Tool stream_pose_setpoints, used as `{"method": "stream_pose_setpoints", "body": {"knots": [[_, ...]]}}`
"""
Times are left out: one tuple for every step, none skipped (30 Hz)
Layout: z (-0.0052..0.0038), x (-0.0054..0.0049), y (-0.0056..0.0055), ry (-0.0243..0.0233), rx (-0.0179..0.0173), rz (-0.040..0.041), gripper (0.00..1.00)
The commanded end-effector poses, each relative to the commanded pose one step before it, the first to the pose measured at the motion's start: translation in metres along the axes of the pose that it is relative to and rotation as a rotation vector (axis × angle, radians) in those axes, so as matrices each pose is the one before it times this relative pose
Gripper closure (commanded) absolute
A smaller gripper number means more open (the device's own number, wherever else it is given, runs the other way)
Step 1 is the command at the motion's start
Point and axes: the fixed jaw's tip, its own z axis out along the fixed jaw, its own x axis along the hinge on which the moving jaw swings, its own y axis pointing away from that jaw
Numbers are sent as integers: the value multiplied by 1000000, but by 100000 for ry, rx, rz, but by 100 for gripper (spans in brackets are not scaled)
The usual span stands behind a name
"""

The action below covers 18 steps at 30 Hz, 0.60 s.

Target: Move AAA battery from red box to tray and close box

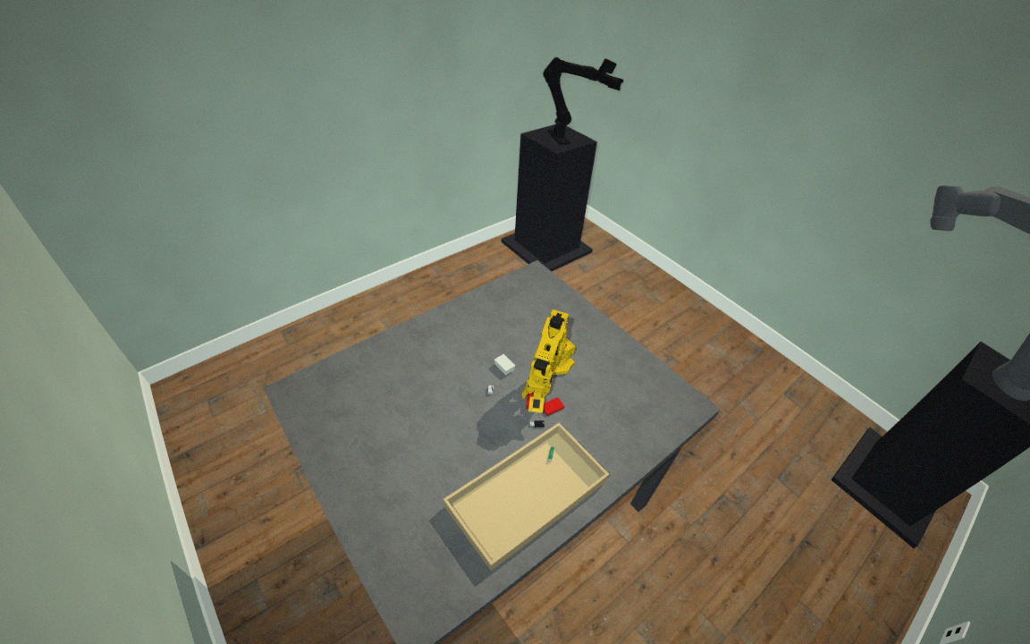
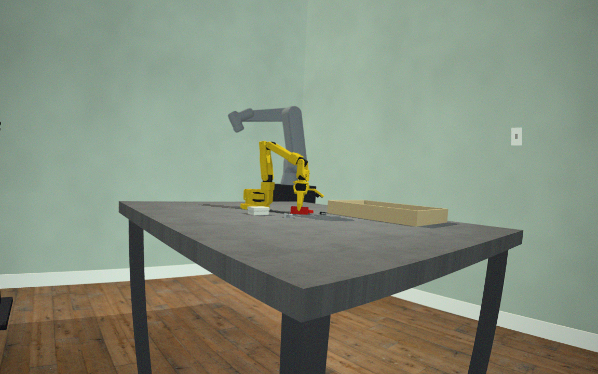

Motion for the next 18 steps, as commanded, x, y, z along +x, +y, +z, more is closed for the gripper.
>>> {"method": "stream_pose_setpoints", "body": {"knots": [[-638,-1238,-1123,-1132,167,-120,71],[0,0,0,0,0,0,71],[0,0,0,0,0,0,71],[0,0,0,0,0,0,71],[0,0,0,0,0,0,71],[0,0,0,0,0,0,71],[0,0,0,0,0,0,71],[-36,-6,0,0,0,0,71],[-90,-19,-6,0,0,0,71],[-162,-25,-6,0,0,0,71],[-258,-50,-13,0,0,0,71],[-365,-69,-19,0,0,0,71],[-485,-88,-19,0,0,0,71],[-611,-107,-25,0,0,0,71],[-749,-126,-32,0,0,0,71],[-881,-145,-38,0,0,0,71],[-1025,-158,-38,0,0,0,71],[-1163,-171,-44,0,0,0,71]]}}
